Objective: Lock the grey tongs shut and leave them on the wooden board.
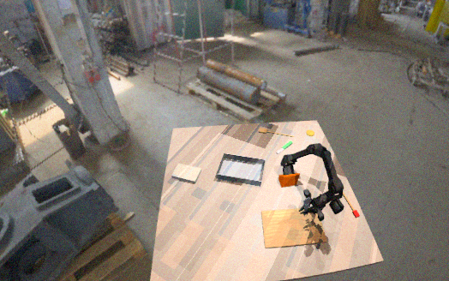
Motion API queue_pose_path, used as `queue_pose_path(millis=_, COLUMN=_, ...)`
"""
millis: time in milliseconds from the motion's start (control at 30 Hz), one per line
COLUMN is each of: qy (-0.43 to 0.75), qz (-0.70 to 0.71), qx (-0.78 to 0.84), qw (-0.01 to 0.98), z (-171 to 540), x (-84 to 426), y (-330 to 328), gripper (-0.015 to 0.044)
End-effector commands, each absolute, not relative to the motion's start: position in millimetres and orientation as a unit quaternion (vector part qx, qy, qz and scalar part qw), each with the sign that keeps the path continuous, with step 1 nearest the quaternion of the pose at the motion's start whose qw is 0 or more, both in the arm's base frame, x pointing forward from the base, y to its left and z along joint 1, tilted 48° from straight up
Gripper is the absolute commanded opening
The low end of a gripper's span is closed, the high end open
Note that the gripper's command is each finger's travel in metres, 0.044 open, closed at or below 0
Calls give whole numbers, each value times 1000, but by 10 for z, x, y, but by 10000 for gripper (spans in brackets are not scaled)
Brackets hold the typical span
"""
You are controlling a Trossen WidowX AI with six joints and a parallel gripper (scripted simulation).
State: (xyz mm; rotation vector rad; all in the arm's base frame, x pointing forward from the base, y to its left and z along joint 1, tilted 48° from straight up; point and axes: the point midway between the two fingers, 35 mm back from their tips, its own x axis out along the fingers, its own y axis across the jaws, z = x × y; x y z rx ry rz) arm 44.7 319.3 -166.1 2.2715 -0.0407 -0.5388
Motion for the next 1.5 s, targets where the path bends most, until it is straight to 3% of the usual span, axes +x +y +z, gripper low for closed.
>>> queue_pose_path(millis=0, qy=-14, qz=-208, qx=897, qw=389, z=-1652, x=451, y=3206, gripper=-150)
queue_pose_path(millis=267, qy=-46, qz=-250, qx=883, qw=394, z=-1681, x=523, y=3186, gripper=-150)
queue_pose_path(millis=700, qy=-174, qz=-475, qx=773, qw=383, z=-1757, x=715, y=3136, gripper=-150)
queue_pose_path(millis=1100, qy=-234, qz=-671, qx=631, qw=311, z=-1650, x=812, y=3249, gripper=-150)
queue_pose_path(millis=1467, qy=-236, qz=-681, qx=622, qw=306, z=-1646, x=818, y=3256, gripper=-150)
